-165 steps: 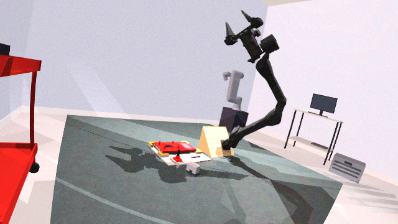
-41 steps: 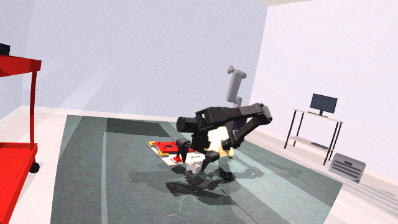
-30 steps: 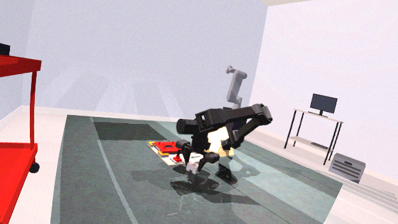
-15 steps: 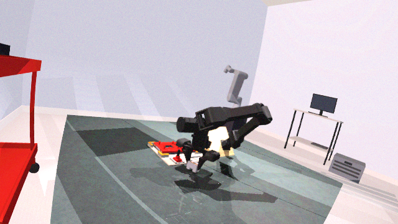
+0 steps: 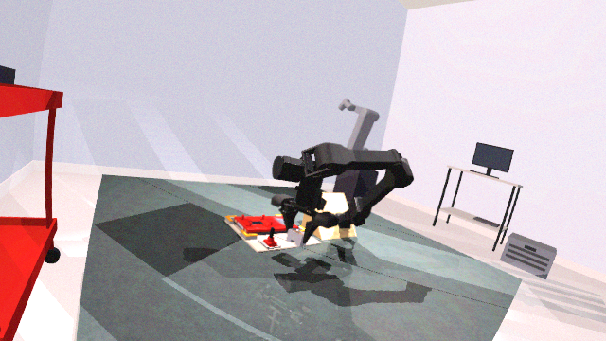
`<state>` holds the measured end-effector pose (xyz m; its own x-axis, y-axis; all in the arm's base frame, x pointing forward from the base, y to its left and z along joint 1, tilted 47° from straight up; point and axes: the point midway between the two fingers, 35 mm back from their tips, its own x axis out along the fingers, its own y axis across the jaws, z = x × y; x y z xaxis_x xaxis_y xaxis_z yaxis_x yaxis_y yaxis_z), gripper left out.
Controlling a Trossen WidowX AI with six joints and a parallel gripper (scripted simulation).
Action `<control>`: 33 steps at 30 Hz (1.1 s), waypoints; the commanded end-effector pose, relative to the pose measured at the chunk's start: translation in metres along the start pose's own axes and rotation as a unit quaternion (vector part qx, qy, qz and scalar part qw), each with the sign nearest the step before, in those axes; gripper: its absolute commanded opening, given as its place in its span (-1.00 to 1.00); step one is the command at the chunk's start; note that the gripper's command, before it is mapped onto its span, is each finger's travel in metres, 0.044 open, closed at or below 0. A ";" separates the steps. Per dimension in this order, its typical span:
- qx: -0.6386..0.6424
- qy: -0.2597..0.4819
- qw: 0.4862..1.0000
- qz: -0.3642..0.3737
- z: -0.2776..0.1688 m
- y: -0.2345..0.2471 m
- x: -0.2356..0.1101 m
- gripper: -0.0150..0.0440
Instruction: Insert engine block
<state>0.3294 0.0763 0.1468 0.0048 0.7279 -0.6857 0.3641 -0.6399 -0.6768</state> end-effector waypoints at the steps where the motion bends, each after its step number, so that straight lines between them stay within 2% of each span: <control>1: 0.003 0.004 1.000 0.005 0.000 0.001 -0.015 -0.49; 21: 0.025 0.016 1.000 0.008 0.009 -0.004 -0.071 -0.49; 33: -0.146 0.006 0.989 0.005 0.008 -0.004 -0.065 -0.49</control>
<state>0.3206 0.0290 0.1929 0.0262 0.7288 -0.6842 0.5337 -0.5889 -0.6069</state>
